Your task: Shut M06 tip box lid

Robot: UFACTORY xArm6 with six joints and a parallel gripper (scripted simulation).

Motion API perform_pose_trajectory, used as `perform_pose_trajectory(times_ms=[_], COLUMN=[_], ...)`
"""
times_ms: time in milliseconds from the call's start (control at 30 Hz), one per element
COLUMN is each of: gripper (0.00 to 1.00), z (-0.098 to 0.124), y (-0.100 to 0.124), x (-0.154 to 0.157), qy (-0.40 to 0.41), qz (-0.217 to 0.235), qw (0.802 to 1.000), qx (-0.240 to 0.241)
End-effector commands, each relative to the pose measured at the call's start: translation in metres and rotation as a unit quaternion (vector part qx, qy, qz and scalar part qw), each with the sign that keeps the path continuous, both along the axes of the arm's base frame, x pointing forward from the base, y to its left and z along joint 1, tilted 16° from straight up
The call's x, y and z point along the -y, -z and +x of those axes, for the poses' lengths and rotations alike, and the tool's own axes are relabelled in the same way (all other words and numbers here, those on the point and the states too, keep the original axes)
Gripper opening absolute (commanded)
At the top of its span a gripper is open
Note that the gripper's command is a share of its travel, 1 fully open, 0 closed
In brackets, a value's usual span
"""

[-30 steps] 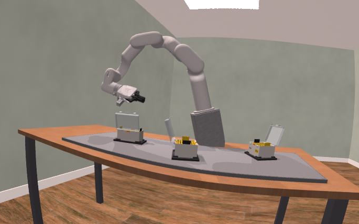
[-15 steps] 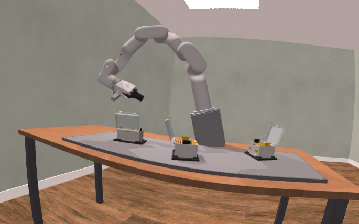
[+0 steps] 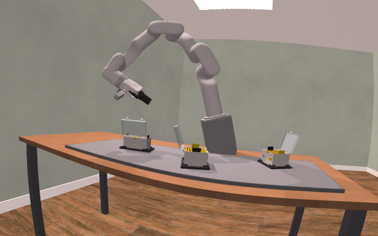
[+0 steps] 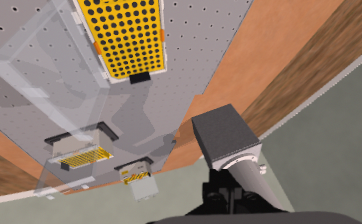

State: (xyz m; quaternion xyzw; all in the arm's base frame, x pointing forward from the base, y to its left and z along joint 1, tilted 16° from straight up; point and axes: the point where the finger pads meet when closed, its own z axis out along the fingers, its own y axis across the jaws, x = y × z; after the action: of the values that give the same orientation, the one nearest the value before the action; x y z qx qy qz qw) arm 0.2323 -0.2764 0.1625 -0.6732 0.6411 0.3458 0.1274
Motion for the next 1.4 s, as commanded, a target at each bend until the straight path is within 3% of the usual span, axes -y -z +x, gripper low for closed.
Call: perform_pose_trajectory(times_ms=[0,467,600,1000,1133,1267,1367], gripper=[0.00,0.00,0.00,0.00,0.00,0.00,0.00], z=[0.016,0.053,0.067,0.092,0.104,0.110,0.115], y=[-0.005,-0.015,-0.020,-0.029,-0.034,-0.036,-0.039], x=[-0.009,-0.038,-0.052,-0.080,-0.096,-0.104,-0.112], qy=[-0.043,-0.137,-0.194,-0.261,-0.316,-0.322,-0.348], qz=[-0.018,-0.049,-0.064,-0.081,-0.092,-0.093,-0.098], qw=[0.999,0.987,0.974,0.953,0.930,0.928,0.915], qx=[0.023,0.070,0.099,0.133,0.162,0.165,0.179])
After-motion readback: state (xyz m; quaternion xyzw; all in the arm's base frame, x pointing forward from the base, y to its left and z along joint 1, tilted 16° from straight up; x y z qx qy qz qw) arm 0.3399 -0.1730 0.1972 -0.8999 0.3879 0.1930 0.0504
